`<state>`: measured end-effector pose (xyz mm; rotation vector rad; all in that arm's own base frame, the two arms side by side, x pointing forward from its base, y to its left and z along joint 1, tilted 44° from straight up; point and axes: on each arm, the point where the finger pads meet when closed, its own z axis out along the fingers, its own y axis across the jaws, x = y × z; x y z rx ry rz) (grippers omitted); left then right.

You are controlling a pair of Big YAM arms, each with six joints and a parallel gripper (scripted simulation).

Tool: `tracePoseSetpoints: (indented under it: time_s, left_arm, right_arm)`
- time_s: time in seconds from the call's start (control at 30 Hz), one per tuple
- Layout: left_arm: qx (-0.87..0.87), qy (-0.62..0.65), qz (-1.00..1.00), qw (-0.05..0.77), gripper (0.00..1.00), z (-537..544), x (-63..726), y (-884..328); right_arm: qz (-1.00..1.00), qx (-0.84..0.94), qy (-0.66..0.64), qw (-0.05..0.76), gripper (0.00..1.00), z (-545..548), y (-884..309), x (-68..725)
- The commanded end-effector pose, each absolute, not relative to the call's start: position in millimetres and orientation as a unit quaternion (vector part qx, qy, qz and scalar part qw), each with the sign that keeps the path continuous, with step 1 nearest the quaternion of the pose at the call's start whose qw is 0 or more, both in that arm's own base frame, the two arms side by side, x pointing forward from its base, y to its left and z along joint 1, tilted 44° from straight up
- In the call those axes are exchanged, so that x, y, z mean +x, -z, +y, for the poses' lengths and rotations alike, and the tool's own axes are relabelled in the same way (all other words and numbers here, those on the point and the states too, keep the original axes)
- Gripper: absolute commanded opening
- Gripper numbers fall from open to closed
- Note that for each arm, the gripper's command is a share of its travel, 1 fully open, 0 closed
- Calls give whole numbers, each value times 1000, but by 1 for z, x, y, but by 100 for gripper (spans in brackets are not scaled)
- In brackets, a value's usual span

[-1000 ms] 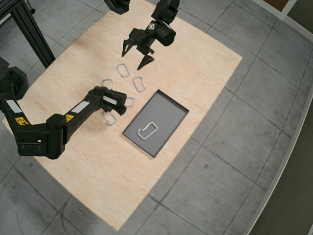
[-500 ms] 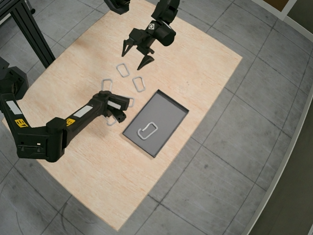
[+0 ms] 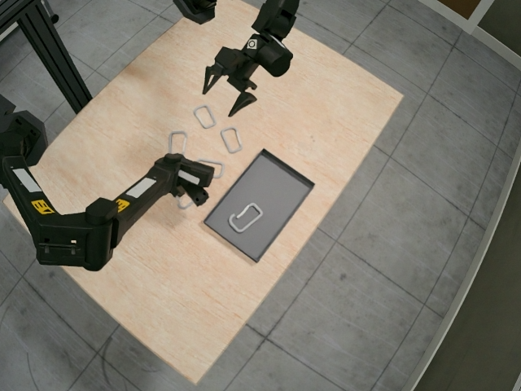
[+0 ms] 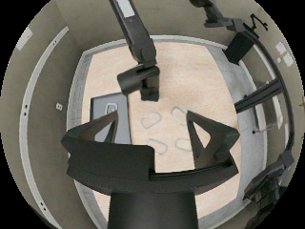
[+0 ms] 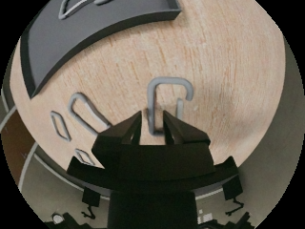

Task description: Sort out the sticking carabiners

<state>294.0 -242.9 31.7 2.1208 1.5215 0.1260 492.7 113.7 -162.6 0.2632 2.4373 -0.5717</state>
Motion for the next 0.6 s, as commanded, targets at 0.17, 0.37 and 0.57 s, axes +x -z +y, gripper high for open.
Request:
tracePoseSetpoints:
  time_s: [0.17,0.37,0.57]
  left_arm:
    - [786,-48,556,266,100,-248,299,-38]
    - [786,-48,556,266,100,-248,299,-38]
    - [786,-48,556,266,100,-248,299,-38]
  right_arm:
    - [922,101,219,304,30,105,171,497]
    - [922,101,219,304,30,105,172,496]
    - [922,101,219,304,30,106,172,496]
